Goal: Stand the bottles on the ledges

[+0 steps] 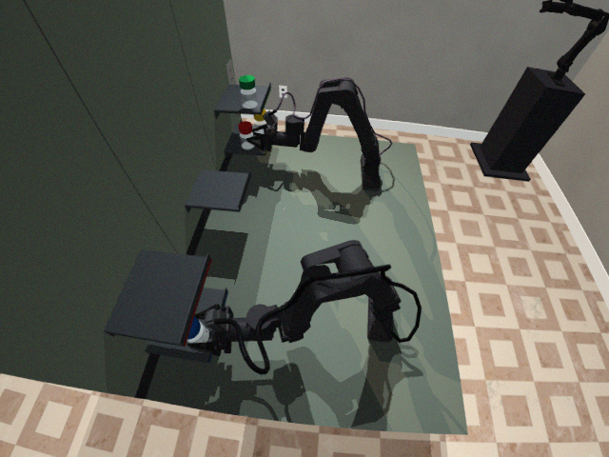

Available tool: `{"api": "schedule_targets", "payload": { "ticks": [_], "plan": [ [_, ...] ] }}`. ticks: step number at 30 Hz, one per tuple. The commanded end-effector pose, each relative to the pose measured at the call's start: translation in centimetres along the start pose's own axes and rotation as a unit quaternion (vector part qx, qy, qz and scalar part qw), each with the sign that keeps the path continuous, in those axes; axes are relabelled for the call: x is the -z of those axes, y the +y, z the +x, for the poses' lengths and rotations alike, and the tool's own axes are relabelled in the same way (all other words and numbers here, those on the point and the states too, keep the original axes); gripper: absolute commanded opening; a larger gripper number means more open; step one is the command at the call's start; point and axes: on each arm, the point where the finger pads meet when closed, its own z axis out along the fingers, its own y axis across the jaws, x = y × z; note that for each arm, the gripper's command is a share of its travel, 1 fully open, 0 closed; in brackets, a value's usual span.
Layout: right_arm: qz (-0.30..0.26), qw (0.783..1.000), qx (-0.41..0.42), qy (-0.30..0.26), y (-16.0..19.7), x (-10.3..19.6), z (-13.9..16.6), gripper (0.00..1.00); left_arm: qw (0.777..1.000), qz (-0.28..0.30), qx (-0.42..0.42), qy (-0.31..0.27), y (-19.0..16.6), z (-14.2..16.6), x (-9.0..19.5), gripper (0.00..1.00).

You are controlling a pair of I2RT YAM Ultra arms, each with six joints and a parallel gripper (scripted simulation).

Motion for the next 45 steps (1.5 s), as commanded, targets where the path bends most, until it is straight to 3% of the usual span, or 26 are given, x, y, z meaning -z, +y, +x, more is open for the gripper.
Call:
{"api": "schedule_targets", "payload": {
  "ticks": [1,2,5,9,10,19,27,44,45],
  "plan": [
    [-0.006,1.0,-0.002,-0.023,0.2,-0.1,-1.6,0.31,0.999,-0.005,-0.005,-0.035,0.3,-2.6,0.7,0.72],
    [-0.006,1.0,-0.002,-0.023,0.2,-0.1,-1.6,0.31,0.999,-0.005,-0.005,-0.035,0.3,-2.6,0.7,0.72],
    [-0.006,1.0,-0.002,-0.023,0.2,-0.1,-1.6,0.0,0.999,-0.008,-0.005,-0.037,0.4,-2.8,1.1,0.72],
    [-0.006,1.0,-0.002,-0.023,0.2,-0.1,-1.6,0.45,0.999,-0.001,-0.002,-0.037,0.2,-2.8,2.0,0.72],
    [-0.006,1.0,-0.002,-0.023,0.2,-0.1,-1.6,0.49,0.999,-0.001,-0.002,-0.037,0.1,-2.8,2.2,0.72],
    [-0.005,1.0,-0.002,-0.01,0.1,0.8,-0.7,0.49,0.999,-0.001,-0.002,-0.036,0.4,-2.8,4.5,0.72],
    [-0.001,0.999,-0.004,0.034,-0.2,2.8,1.9,0.49,0.999,-0.001,-0.007,-0.034,0.2,-2.6,11.0,0.72],
    [-0.003,1.0,-0.002,-0.014,-0.1,4.5,-1.2,0.49,0.999,0.0,-0.009,-0.032,0.0,-2.4,10.0,0.72],
    [-0.003,1.0,-0.002,-0.014,-0.1,4.5,-1.2,0.49,0.999,0.005,-0.012,-0.04,-0.1,-3.0,10.0,0.84]
  ]
}}
